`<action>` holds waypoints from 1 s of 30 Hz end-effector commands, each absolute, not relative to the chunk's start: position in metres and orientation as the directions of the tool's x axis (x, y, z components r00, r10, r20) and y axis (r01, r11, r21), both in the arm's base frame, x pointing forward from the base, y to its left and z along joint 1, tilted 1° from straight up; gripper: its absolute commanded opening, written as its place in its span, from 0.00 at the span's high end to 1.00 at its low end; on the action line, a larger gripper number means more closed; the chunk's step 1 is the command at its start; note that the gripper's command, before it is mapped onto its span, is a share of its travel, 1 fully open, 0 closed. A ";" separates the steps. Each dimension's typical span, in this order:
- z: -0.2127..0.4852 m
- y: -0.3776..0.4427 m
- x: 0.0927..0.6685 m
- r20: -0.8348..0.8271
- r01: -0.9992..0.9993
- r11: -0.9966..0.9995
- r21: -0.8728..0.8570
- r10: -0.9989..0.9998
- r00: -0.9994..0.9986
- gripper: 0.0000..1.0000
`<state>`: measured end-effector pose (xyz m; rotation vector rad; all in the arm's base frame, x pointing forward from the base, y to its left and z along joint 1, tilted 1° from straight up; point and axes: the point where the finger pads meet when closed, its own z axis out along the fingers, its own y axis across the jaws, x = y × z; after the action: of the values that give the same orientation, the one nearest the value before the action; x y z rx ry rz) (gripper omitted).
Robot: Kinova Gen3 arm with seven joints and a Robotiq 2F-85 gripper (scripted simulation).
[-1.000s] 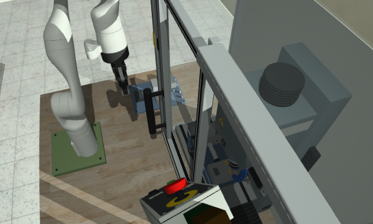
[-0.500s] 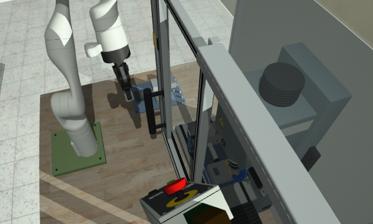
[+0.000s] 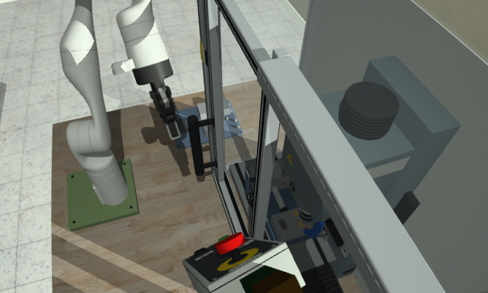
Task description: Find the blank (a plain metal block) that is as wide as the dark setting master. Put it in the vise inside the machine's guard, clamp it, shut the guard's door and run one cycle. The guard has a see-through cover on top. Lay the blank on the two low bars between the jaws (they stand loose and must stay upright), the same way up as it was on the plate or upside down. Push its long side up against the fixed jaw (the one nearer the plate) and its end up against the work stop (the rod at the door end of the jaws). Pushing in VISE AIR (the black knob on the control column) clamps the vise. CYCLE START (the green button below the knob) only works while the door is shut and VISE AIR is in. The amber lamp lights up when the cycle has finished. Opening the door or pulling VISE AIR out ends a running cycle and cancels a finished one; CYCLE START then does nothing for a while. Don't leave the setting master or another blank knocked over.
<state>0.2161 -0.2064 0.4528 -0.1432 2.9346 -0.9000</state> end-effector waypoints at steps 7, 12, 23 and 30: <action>0.455 -0.214 0.215 -0.033 -0.076 0.792 -0.605 -0.121 -0.992 0.90; 0.462 -0.232 0.218 -0.033 -0.079 0.739 -0.669 -0.136 -0.990 0.90; 0.473 -0.260 0.219 -0.022 -0.089 0.639 -0.764 -0.164 -0.986 0.90; 0.477 -0.268 0.221 -0.015 -0.091 0.561 -0.823 -0.182 -0.983 0.90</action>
<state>0.2219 -0.2629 0.4739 -0.2102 2.7409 -1.3065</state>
